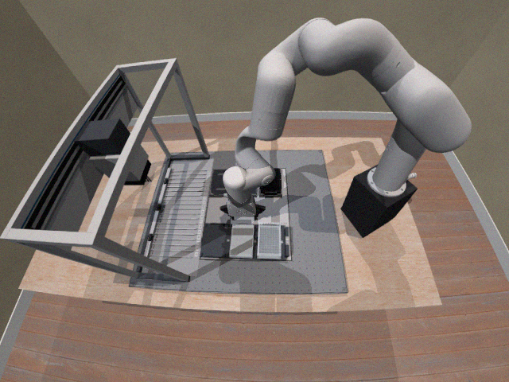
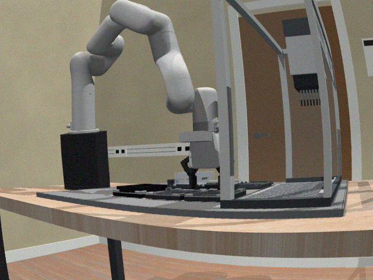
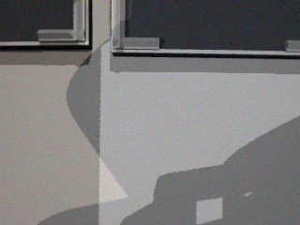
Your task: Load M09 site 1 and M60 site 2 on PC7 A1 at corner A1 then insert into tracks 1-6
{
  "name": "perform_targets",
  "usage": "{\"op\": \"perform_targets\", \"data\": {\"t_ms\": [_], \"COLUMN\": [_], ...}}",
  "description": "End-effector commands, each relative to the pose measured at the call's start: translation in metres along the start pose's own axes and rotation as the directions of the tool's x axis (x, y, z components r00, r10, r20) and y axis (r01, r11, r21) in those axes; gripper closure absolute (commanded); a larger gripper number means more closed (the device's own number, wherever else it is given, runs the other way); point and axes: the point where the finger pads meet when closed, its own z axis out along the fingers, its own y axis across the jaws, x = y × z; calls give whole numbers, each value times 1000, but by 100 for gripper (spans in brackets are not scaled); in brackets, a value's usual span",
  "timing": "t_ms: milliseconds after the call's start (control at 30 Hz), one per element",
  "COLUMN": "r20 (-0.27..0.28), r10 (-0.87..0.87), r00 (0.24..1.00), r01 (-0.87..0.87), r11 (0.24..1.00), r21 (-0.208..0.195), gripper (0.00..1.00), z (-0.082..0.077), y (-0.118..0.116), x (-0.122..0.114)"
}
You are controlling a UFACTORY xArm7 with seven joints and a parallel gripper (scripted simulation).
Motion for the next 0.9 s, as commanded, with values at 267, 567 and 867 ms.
{"op": "perform_targets", "data": {"t_ms": [267,567,867], "r20": [1,1,1], "r10": [0,0,0], "r00": [1000,1000,1000], "r01": [0,0,0], "r11": [1000,1000,1000], "r21": [4,4,4], "gripper": [0,0,0], "z": [-1,-1,-1], "y": [-2,-2,-2], "x": [-2,-7,-10]}}
